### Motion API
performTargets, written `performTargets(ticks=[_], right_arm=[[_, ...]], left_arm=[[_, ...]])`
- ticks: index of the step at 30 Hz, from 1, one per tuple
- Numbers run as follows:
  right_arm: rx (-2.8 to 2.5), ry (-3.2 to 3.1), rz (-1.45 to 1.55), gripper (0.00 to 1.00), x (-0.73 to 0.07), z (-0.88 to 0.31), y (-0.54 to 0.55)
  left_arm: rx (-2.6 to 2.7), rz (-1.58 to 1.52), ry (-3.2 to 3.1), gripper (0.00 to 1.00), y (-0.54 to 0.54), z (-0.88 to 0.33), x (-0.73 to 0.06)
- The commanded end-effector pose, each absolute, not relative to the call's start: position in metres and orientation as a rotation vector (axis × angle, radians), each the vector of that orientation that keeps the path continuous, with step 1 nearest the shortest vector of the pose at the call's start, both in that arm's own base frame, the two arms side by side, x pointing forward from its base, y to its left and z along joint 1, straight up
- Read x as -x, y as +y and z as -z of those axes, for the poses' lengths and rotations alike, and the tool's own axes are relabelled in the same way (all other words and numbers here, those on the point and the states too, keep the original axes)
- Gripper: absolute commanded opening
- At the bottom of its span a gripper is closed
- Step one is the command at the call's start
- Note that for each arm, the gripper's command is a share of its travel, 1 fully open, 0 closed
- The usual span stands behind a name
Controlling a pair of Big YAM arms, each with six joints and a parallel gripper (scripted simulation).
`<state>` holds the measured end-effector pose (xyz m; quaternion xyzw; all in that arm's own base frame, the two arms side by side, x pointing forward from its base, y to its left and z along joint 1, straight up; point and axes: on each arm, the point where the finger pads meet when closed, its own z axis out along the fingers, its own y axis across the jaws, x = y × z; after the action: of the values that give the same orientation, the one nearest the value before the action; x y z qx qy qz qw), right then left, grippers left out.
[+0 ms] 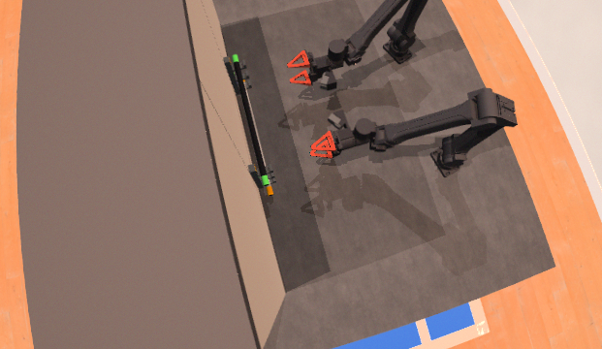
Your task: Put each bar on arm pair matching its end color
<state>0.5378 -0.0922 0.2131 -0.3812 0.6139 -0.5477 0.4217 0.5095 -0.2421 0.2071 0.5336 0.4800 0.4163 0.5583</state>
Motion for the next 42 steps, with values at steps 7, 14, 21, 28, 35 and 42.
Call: performTargets(ticks=[7, 14, 21, 28, 35, 42], right_arm=[[1.000, 1.489, 1.489, 1.00, -0.541, -0.206, -0.106], [1.000, 1.489, 1.489, 1.00, -0.541, -0.206, -0.106], [1.000, 1.489, 1.489, 1.00, -0.541, -0.206, -0.106], [0.992, 1.485, 1.497, 1.00, -0.541, -0.209, -0.108], [0.981, 1.478, 1.507, 1.00, -0.542, -0.213, -0.111], [0.975, 1.474, 1.513, 1.00, -0.542, -0.215, -0.113]], left_arm=[[-1.305, -1.046, 1.046, 1.00, -0.264, -0.206, -0.509], [-1.305, -1.046, 1.046, 1.00, -0.264, -0.206, -0.509], [-1.305, -1.046, 1.046, 1.00, -0.264, -0.206, -0.509], [-1.295, -1.047, 1.039, 1.00, -0.266, -0.211, -0.510], [-1.280, -1.049, 1.028, 1.00, -0.268, -0.217, -0.511], [-1.270, -1.050, 1.022, 1.00, -0.270, -0.222, -0.511]])
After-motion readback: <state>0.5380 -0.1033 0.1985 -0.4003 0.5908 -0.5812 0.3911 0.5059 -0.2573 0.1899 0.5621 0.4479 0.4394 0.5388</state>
